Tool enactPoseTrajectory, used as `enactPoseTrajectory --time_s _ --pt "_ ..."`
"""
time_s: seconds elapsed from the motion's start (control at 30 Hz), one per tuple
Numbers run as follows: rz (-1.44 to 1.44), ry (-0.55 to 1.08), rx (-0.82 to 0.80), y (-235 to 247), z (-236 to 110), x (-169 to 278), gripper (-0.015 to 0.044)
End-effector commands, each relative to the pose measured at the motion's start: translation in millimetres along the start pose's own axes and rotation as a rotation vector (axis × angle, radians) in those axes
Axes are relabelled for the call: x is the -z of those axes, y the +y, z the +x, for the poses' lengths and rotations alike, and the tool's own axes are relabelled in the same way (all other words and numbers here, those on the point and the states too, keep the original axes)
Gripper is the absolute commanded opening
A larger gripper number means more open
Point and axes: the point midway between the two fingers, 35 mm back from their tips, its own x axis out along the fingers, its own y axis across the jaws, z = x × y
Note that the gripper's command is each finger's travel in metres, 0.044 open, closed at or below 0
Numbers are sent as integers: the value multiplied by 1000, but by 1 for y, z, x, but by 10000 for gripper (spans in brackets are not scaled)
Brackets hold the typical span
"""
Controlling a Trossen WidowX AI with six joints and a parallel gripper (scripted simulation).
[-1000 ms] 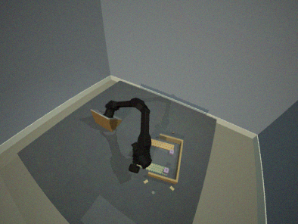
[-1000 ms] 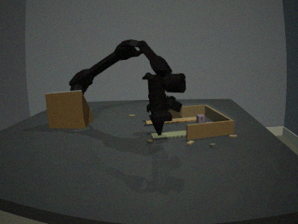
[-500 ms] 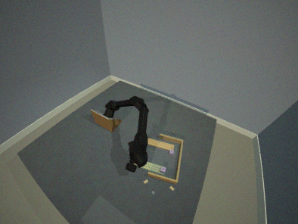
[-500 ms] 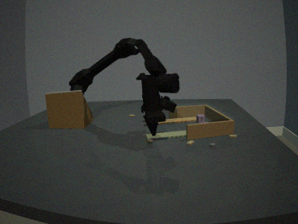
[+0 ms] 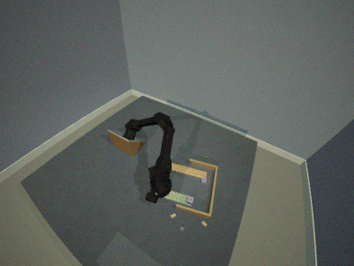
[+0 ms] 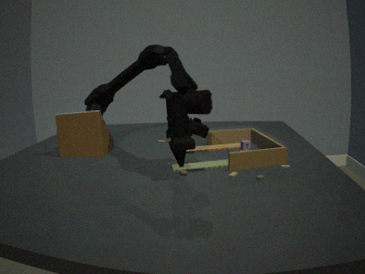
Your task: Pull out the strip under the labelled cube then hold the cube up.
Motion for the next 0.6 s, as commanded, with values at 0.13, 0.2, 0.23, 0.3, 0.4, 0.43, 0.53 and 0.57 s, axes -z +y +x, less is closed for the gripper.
enactPoseTrajectory --time_s 0.13,0.2,0.23,0.3,0.4,0.43,0.53,0.57 --pt "8 30 -2 1 6 22 0" --pt "8 31 -2 1 6 25 0" --pt "9 31 -2 1 6 26 0" --pt "9 31 -2 1 6 29 0" --pt "9 31 -2 1 6 33 0" --pt "9 31 -1 1 6 34 0" --pt "9 31 -1 1 6 38 0" --pt "9 31 -1 1 6 40 0"
